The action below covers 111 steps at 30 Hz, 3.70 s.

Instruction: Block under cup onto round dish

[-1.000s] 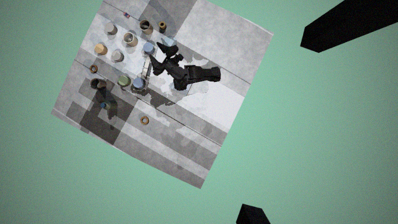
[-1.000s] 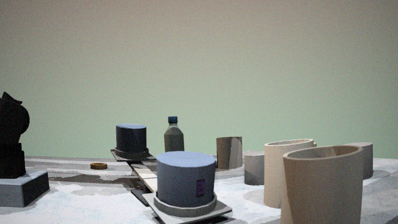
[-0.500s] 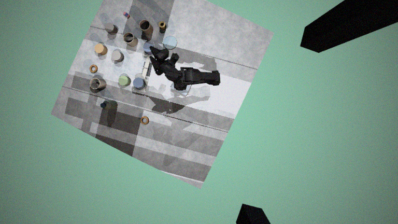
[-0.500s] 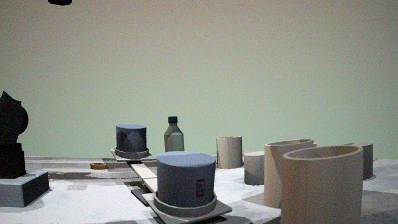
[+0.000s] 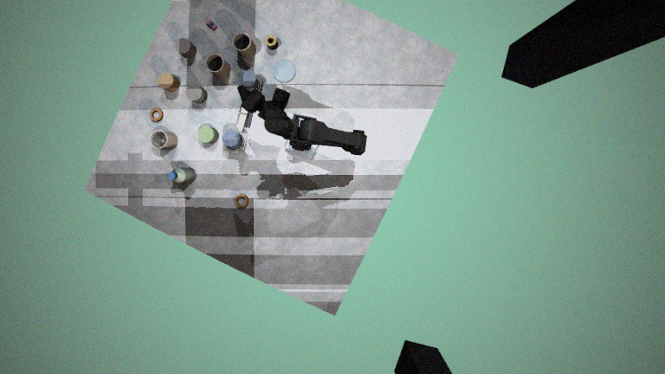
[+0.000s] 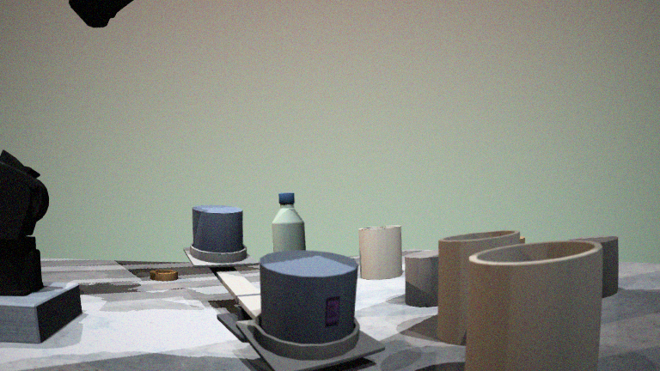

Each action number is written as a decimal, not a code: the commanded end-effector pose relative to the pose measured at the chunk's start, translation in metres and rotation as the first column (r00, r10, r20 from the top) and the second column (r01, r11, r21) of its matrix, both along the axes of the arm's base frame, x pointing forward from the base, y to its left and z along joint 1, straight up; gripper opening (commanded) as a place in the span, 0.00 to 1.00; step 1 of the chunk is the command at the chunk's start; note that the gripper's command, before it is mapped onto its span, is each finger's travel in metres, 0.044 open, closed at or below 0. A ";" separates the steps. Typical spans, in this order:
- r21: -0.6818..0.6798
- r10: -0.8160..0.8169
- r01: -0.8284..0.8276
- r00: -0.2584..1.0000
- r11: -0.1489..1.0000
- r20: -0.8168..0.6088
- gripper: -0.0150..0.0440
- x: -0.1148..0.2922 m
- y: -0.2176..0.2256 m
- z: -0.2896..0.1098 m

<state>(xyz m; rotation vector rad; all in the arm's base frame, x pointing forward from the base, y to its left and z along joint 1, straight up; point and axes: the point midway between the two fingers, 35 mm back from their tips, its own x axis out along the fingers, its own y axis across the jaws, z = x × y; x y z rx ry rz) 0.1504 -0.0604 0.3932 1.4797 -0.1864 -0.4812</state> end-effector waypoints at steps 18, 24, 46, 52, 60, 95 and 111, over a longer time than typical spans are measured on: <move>-0.381 0.116 -0.322 0.873 0.867 -0.474 1.00 0.019 0.005 -0.060; -0.429 0.138 -0.460 0.790 0.778 -0.597 1.00 0.022 0.006 -0.079; -0.378 0.195 -0.884 0.436 0.274 -0.878 1.00 0.022 0.011 -0.144; -0.354 0.208 -0.930 0.367 0.094 -0.907 1.00 0.020 0.014 -0.158; -0.355 0.217 -0.933 0.334 -0.067 -0.917 1.00 0.018 0.016 -0.168; 0.239 0.467 -0.652 0.199 0.719 -0.862 1.00 0.096 -0.068 -0.200; 0.399 0.431 -0.184 0.192 0.898 -0.882 1.00 0.142 -0.104 -0.251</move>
